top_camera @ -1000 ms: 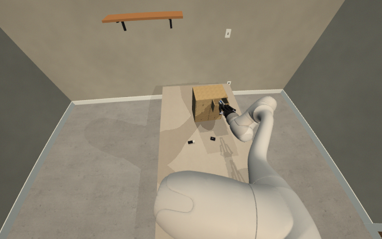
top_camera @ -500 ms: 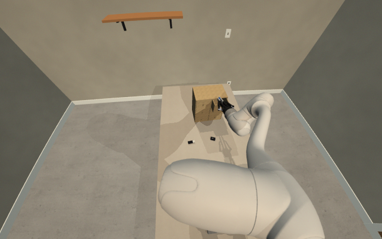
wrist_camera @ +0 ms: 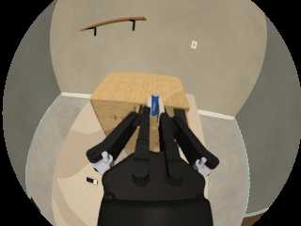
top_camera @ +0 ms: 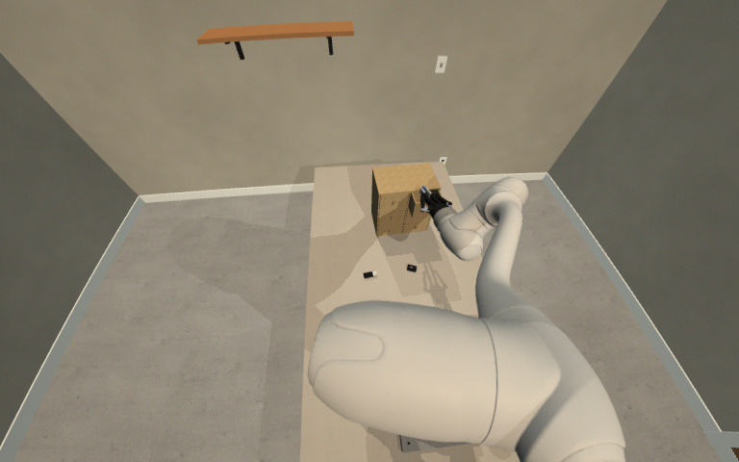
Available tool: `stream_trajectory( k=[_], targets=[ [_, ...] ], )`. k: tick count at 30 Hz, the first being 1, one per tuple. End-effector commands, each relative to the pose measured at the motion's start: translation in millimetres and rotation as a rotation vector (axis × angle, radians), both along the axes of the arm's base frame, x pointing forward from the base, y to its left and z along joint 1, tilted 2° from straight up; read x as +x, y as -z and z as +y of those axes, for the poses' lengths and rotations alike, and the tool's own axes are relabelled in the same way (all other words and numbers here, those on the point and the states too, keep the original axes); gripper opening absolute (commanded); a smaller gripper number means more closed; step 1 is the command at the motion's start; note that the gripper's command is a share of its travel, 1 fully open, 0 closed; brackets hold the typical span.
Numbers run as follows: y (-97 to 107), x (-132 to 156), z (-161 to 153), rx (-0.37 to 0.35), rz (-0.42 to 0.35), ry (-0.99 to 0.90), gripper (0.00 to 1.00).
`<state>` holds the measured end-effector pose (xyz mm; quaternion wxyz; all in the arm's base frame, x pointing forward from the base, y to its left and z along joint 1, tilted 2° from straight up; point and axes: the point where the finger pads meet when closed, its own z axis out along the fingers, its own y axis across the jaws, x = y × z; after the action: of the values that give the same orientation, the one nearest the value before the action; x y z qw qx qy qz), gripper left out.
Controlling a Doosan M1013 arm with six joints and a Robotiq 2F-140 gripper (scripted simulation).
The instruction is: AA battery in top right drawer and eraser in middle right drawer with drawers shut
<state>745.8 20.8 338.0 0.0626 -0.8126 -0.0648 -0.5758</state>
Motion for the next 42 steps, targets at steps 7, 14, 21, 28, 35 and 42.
stream_trajectory(
  k=[7, 14, 21, 28, 35, 42],
  targets=[
    [-0.1, 0.1, 0.0, 0.0, 0.0, 0.0, 0.06],
    [-0.1, 0.1, 0.0, 0.0, 0.0, 0.0, 0.06],
    [-0.1, 0.1, 0.0, 0.0, 0.0, 0.0, 0.08],
    [-0.1, 0.1, 0.0, 0.0, 0.0, 0.0, 0.17],
    [-0.1, 0.1, 0.0, 0.0, 0.0, 0.0, 1.0],
    [-0.1, 0.1, 0.0, 0.0, 0.0, 0.0, 1.0]
  ],
)
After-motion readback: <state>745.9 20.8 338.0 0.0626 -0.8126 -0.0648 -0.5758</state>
